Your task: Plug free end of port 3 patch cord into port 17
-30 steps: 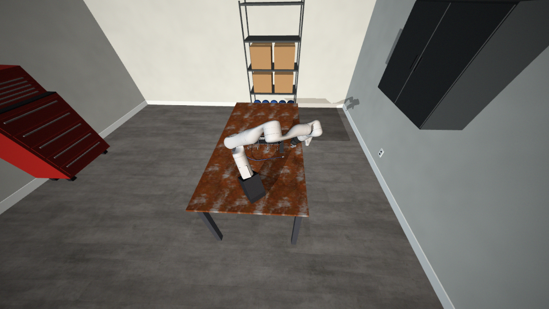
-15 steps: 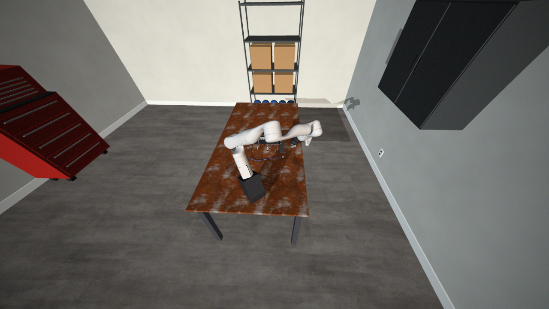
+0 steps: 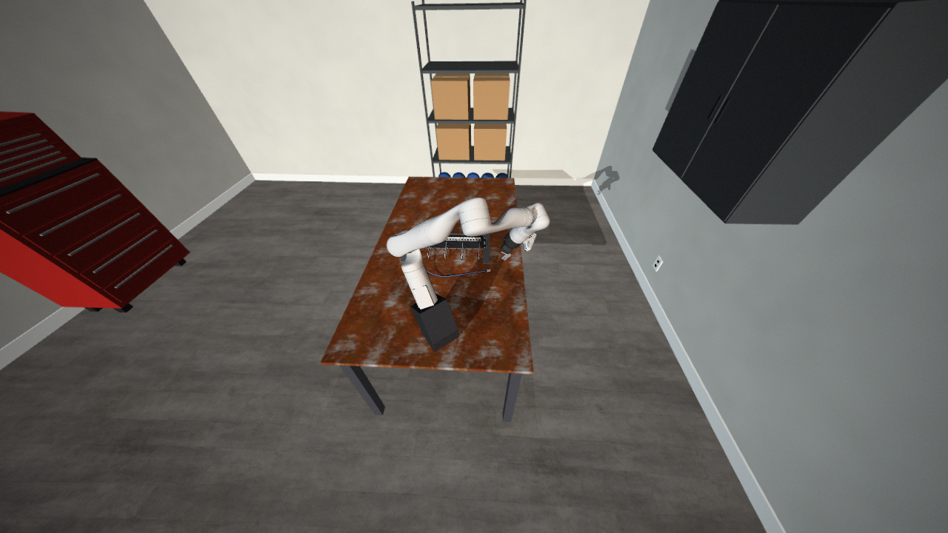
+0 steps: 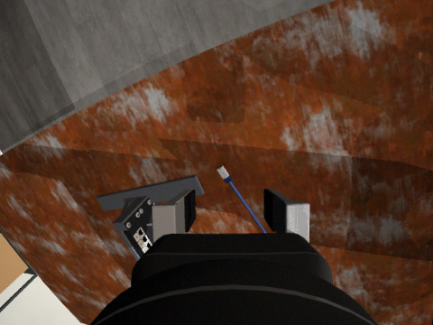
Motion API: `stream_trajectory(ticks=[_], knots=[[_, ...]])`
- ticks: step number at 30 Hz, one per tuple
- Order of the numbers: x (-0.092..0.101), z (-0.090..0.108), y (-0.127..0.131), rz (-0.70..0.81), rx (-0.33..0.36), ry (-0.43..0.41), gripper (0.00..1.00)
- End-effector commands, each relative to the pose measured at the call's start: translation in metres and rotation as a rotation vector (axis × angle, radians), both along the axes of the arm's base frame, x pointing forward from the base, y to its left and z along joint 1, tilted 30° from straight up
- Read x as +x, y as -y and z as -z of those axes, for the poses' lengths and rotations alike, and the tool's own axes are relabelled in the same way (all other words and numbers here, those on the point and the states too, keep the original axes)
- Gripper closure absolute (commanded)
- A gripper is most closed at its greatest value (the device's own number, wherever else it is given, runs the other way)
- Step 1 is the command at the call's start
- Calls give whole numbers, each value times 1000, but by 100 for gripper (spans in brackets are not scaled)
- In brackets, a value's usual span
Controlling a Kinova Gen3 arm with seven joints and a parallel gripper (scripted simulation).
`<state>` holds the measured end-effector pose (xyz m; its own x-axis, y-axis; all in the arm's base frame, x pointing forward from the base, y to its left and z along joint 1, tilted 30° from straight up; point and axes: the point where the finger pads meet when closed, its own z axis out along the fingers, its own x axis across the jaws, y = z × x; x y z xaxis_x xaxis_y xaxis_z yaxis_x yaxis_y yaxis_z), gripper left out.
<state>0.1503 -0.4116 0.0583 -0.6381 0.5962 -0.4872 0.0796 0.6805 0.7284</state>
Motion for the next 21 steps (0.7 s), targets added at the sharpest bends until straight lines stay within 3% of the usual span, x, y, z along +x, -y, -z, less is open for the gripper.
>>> stream_trajectory(ticks=[1,6,12,16,18,21], knots=[[13,-2,-8,-40,-14,-17,0],[49,23,-21,-99,-102,-143,0],[93,47,-41,-181,-259,-262,0],[121,54,-57,-235,-372,-301,0],[121,54,-57,-235,-372,-301,0],[139,56,-69,-273,-447,-309,0]])
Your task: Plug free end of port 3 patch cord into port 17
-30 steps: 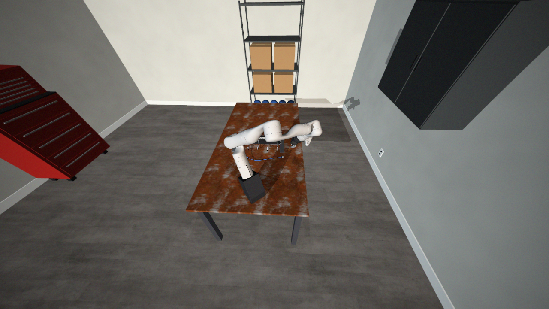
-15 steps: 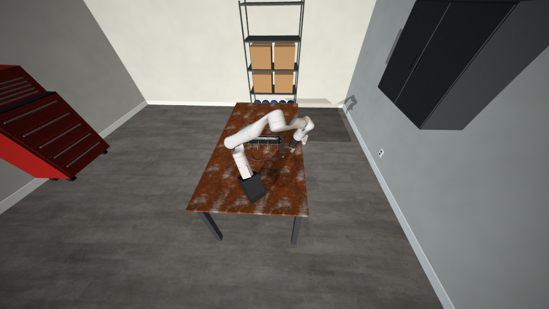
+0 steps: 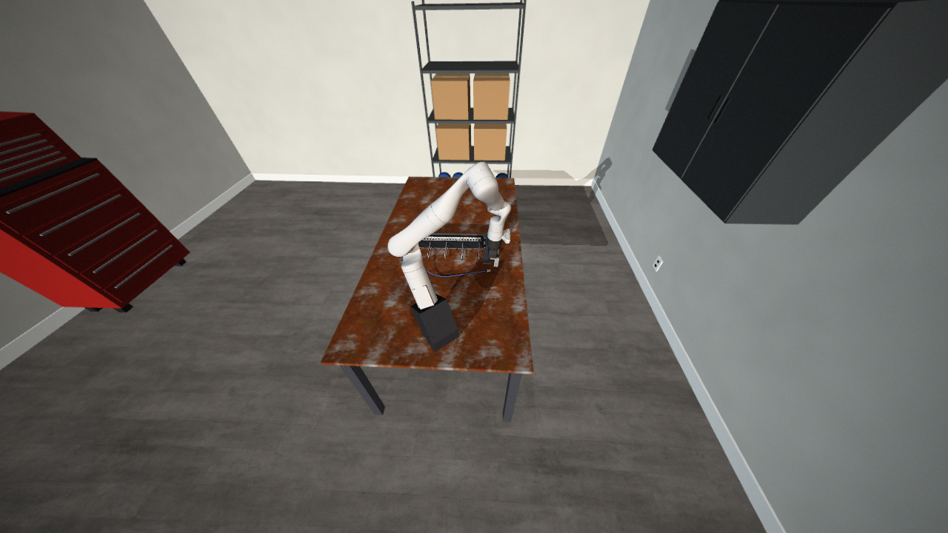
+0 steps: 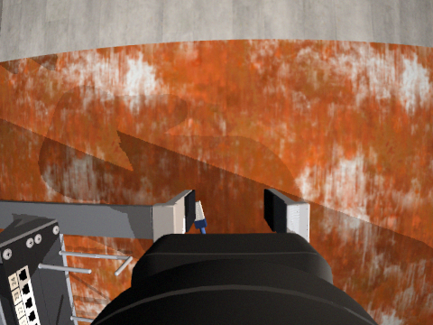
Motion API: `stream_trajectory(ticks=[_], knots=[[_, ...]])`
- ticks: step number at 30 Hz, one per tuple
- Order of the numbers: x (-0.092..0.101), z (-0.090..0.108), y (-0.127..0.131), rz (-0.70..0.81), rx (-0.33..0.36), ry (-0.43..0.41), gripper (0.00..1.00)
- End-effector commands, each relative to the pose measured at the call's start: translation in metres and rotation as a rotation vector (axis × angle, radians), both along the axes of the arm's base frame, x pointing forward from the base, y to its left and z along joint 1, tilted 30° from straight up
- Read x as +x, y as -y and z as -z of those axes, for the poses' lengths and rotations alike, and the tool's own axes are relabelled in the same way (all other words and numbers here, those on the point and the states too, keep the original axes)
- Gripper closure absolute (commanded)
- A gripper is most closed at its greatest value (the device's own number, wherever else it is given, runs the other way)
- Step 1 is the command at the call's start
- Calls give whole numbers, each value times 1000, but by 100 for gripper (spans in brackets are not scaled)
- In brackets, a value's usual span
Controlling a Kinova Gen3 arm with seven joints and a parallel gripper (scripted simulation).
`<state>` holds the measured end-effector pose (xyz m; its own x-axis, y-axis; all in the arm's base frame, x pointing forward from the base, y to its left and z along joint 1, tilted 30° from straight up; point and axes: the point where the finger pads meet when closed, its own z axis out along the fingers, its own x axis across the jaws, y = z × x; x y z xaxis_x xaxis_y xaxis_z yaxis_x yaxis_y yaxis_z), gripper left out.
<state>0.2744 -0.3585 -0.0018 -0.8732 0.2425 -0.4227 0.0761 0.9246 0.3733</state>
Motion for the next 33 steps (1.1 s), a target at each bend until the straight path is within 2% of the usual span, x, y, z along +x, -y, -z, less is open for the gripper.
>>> stream_trajectory(ticks=[1,9,22,23,33], knots=[[20,-4,-20,-77,-57,-12,0],[48,-8,-45,-155,-154,2,0],[52,-9,-50,-168,-168,6,0],[52,-9,-50,-168,-168,6,100],[52,-9,-50,-168,-168,6,100]])
